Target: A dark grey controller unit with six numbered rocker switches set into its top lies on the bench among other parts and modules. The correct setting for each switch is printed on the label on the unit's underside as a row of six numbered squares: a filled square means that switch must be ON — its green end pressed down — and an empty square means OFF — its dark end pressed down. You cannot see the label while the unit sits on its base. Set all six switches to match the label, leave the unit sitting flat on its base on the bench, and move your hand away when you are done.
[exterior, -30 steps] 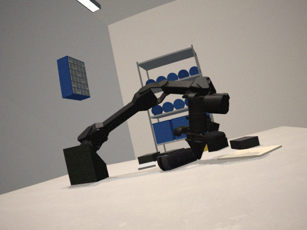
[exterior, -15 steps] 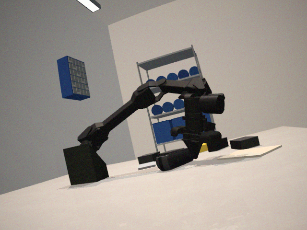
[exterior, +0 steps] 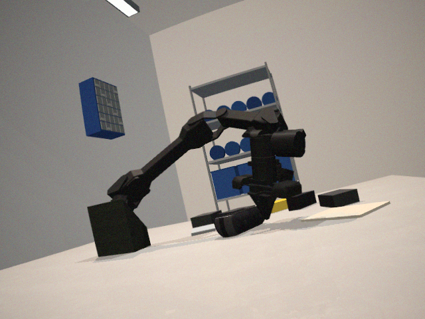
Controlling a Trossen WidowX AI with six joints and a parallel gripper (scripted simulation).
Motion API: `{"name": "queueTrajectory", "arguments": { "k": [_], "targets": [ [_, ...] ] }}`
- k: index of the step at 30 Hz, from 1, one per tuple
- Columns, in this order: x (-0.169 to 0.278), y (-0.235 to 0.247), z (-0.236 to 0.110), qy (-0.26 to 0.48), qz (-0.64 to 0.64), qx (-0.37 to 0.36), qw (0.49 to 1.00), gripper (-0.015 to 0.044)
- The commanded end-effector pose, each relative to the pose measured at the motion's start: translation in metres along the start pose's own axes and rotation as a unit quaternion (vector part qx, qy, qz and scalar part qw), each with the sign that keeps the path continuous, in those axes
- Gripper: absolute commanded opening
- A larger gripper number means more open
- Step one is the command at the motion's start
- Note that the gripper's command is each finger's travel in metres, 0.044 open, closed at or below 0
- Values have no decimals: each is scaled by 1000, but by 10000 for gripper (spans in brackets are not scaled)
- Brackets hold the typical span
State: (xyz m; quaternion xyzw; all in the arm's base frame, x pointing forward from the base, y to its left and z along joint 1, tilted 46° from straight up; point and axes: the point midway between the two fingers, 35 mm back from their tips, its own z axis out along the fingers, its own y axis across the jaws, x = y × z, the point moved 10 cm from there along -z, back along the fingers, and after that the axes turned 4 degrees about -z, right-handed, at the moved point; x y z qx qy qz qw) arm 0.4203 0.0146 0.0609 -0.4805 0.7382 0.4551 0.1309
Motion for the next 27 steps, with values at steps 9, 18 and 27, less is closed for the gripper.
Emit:
{"name": "queueTrajectory", "arguments": {
  "k": [9,18,27],
  "targets": [
    [3,11,10,6,9,-12,1000,0],
    [5,17,11,6,9,-12,1000,0],
    [5,12,0,-9,7,-1,1000,0]
  ]
}}
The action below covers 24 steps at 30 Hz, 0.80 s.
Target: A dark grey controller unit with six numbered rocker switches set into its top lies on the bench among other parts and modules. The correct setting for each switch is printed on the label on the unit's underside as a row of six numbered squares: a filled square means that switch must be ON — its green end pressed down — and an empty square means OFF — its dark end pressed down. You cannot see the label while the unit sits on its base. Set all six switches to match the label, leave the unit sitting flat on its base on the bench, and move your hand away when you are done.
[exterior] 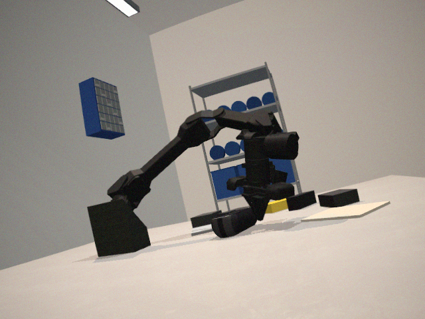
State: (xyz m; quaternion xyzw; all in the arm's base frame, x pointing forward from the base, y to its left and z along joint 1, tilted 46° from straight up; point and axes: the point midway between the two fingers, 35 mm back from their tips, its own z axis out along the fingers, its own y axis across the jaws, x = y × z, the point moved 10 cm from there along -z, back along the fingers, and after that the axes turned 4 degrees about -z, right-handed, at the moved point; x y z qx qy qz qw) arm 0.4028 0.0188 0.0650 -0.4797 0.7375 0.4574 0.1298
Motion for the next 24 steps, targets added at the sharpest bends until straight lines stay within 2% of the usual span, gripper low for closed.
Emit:
{"name": "queueTrajectory", "arguments": {
  "k": [1,8,15,19,24],
  "targets": [
    [3,-10,-11,-19,14,3,1000,0],
    [25,-47,-59,-108,76,15,991,0],
    [26,-47,-60,-110,84,16,990,0],
    [34,-33,-65,-108,215,26,970,0],
    [48,-8,-67,-114,406,44,905,0]
  ]
}}
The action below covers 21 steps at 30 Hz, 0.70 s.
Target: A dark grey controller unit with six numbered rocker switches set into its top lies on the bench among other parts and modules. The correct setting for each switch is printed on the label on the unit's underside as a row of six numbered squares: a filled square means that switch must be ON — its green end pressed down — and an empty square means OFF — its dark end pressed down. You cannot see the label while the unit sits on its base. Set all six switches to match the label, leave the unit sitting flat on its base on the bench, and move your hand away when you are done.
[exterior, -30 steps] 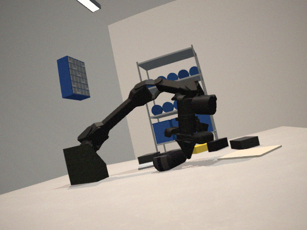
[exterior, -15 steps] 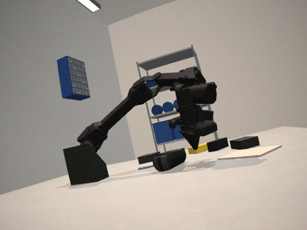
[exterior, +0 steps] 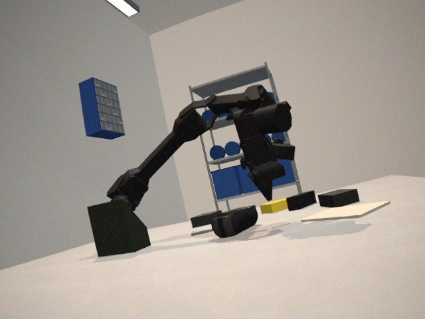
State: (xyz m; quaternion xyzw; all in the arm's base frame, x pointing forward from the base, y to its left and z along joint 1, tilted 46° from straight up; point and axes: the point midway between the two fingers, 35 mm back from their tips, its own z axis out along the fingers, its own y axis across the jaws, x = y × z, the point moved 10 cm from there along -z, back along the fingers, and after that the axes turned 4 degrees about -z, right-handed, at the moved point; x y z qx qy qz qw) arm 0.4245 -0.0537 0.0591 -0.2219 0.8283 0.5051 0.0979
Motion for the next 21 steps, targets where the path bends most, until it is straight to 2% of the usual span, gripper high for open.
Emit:
{"name": "queueTrajectory", "arguments": {
  "k": [1,6,11,21],
  "targets": [
    [26,16,-13,-20,198,40,979,0],
    [55,34,-15,-54,389,69,917,0],
    [89,52,-13,-101,563,84,816,0],
    [134,75,-4,-168,735,78,652,0]
  ]
}}
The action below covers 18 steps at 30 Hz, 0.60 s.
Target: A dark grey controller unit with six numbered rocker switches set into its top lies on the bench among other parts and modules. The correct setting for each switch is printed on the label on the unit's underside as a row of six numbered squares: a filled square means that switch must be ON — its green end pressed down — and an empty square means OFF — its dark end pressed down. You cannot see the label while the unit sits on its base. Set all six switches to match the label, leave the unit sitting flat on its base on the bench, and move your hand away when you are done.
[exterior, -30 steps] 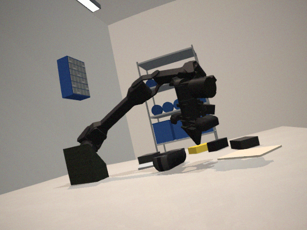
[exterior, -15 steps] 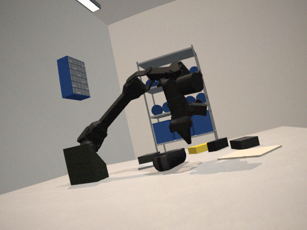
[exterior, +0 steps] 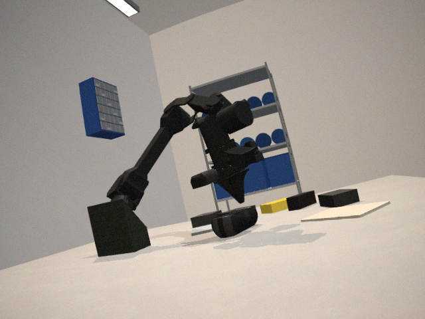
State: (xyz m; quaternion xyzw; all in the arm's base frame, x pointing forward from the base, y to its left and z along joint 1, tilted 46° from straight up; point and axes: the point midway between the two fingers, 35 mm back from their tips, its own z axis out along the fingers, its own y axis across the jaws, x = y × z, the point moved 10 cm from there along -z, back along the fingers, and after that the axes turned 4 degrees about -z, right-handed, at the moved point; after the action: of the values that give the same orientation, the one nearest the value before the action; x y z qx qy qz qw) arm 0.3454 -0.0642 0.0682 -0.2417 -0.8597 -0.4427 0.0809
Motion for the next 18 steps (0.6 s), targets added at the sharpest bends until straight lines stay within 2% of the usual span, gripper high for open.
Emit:
{"name": "queueTrajectory", "arguments": {
  "k": [1,9,18],
  "targets": [
    [68,-38,-5,-89,359,-10,929,0],
    [100,-55,1,-122,507,-38,853,0],
    [100,-56,1,-122,510,-38,850,0]
  ]
}}
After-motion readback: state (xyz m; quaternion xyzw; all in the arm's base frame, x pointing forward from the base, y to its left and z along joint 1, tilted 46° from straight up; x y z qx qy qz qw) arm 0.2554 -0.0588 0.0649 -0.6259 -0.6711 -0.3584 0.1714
